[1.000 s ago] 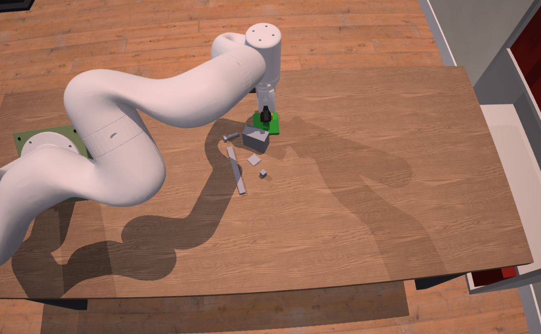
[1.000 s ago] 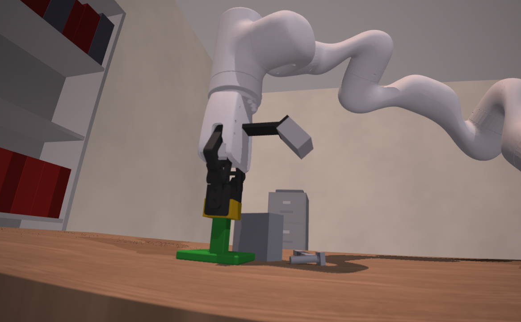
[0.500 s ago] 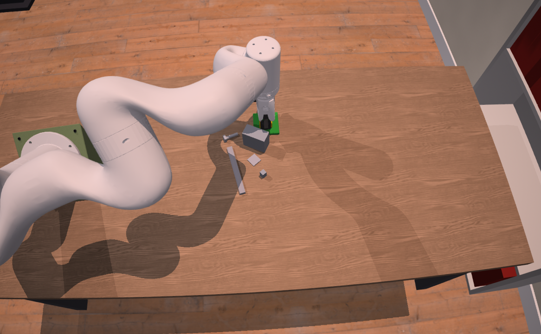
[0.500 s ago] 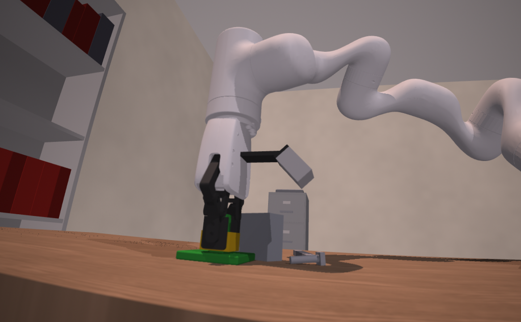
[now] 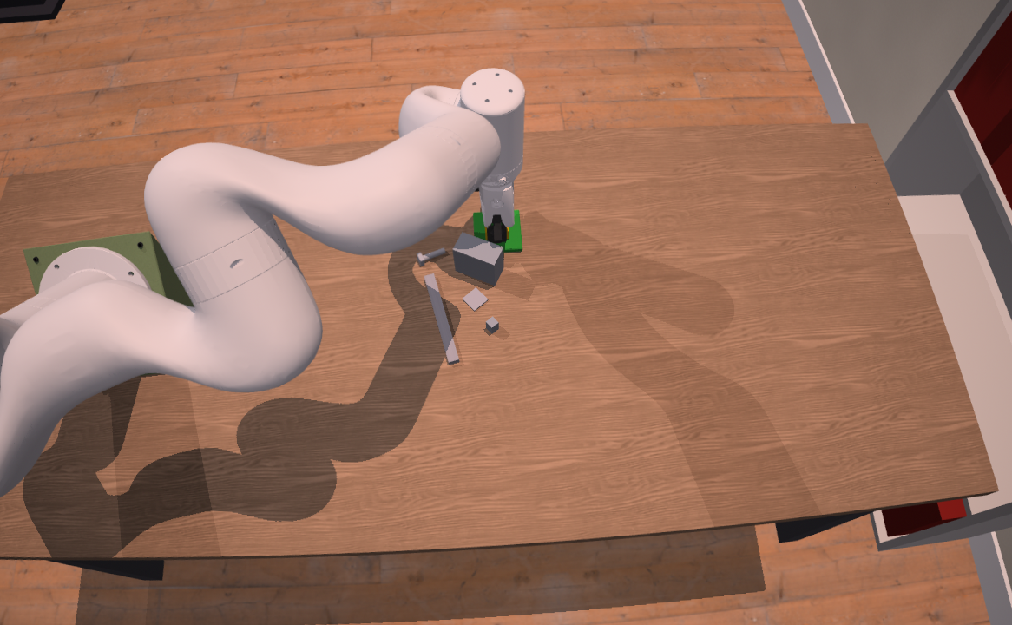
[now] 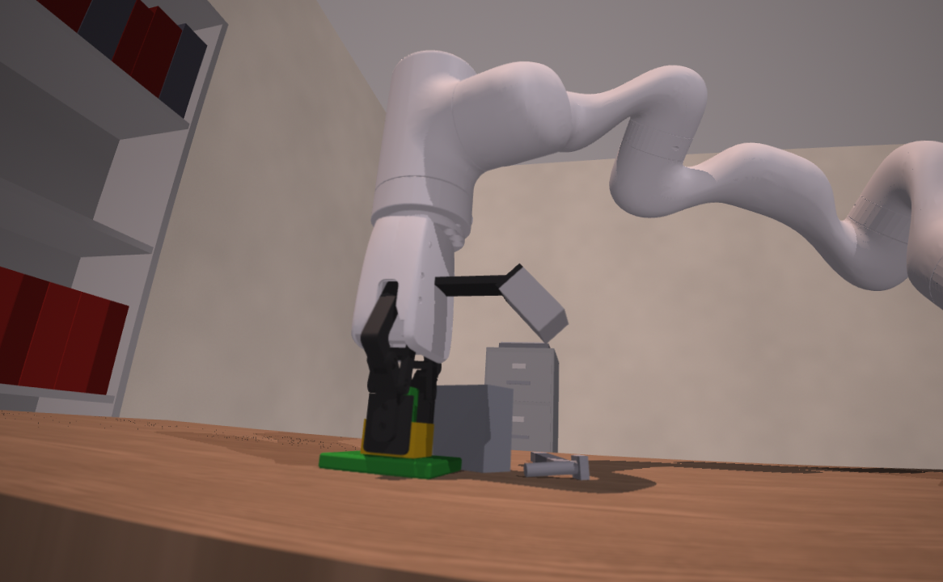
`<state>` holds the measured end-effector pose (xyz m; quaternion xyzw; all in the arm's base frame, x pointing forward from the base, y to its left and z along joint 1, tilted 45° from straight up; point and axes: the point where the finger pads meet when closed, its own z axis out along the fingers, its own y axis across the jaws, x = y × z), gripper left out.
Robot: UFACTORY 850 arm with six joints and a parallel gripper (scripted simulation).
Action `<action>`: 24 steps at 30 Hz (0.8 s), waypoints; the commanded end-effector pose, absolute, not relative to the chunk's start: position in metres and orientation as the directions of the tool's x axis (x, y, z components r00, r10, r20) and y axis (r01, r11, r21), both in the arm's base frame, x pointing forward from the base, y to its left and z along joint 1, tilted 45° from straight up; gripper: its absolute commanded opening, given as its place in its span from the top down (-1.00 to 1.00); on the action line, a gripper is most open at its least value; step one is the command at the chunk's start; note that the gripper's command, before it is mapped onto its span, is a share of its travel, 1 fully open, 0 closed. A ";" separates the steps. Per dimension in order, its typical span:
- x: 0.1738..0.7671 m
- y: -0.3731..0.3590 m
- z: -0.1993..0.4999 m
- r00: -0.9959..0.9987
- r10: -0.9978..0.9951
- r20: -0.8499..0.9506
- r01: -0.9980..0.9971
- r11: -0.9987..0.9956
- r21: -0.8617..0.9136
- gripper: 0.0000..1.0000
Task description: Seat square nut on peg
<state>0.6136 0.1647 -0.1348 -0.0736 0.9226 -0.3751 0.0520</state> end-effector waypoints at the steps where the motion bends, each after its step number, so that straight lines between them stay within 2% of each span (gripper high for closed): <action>1: 0.613 0.165 -0.134 -0.984 -0.175 -0.041 -0.097 0.708 -0.700 1.00; 5: 0.613 0.165 -0.134 -0.984 -0.175 -0.041 -0.097 0.708 -0.700 1.00; 6: 0.613 0.165 -0.134 -0.984 -0.175 -0.041 -0.097 0.708 -0.700 -1.00; 24: 0.613 0.165 -0.134 -0.984 -0.175 -0.041 -0.097 0.708 -0.700 -1.00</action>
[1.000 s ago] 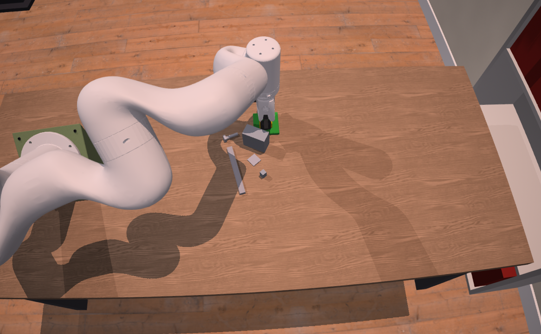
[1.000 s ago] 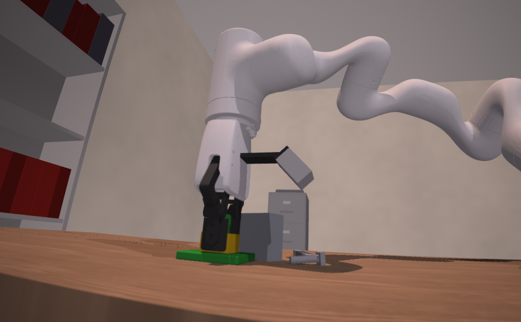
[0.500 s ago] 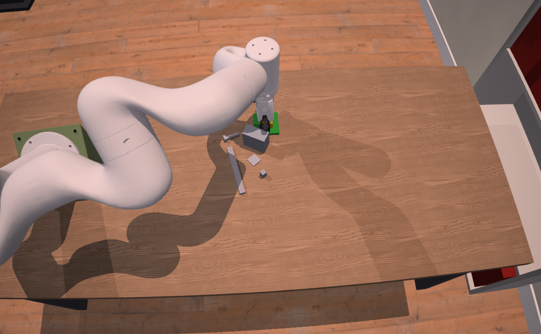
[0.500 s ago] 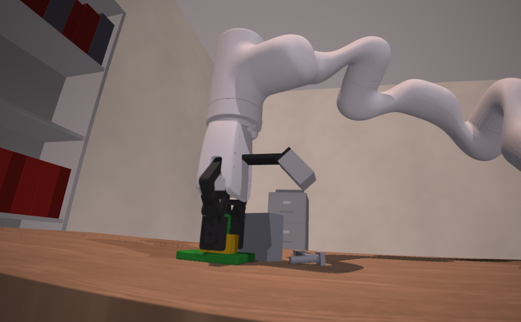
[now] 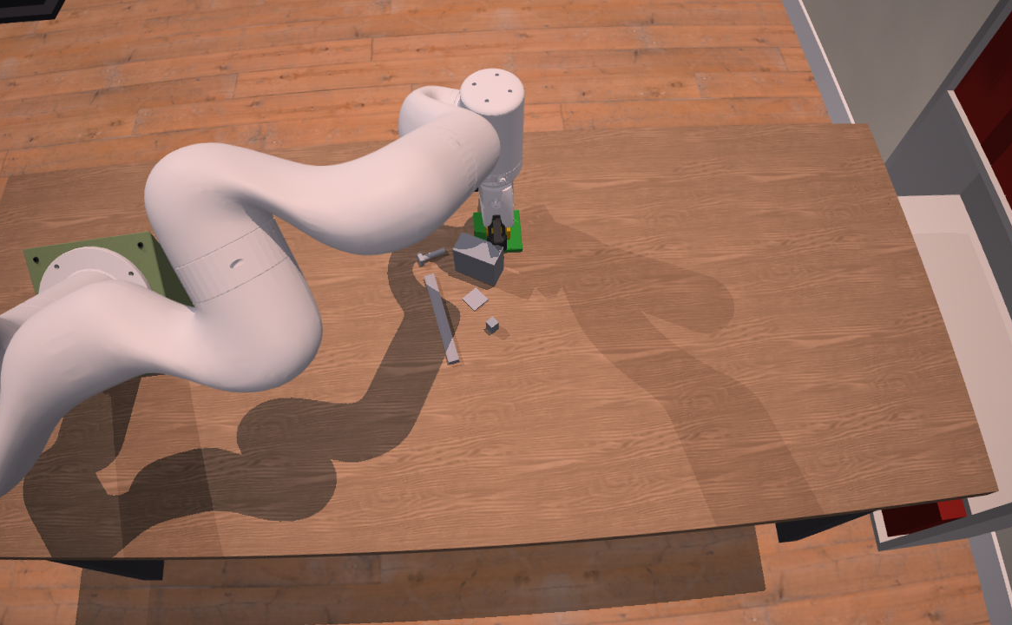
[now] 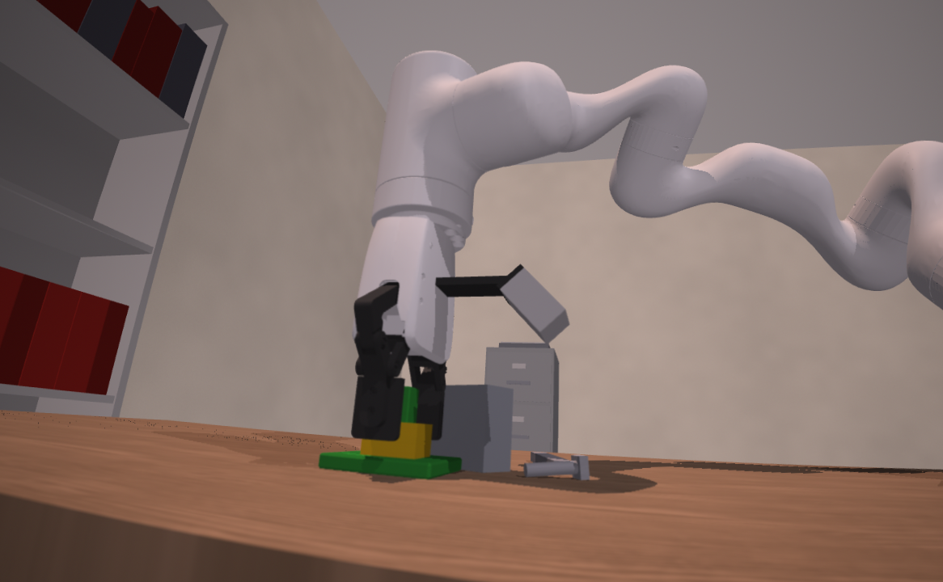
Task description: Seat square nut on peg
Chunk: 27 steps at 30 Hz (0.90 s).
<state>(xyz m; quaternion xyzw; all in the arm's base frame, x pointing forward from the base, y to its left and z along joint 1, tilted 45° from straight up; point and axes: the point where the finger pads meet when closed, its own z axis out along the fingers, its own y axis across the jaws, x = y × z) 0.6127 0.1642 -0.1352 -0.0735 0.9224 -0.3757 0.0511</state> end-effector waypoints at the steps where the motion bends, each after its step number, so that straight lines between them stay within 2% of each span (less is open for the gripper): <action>1: 0.613 0.165 -0.134 -0.984 -0.175 -0.041 -0.097 0.708 -0.700 -1.00; 4: 0.613 0.167 -0.133 -0.984 -0.175 -0.041 -0.096 0.707 -0.700 -1.00; 7: 0.607 0.215 -0.082 -0.983 -0.175 -0.047 -0.091 0.703 -0.705 -1.00; 13: 0.590 0.272 -0.022 -0.984 -0.175 -0.042 -0.096 0.706 -0.702 -1.00; 27: 0.589 0.275 -0.019 -0.984 -0.175 -0.042 -0.096 0.706 -0.702 -1.00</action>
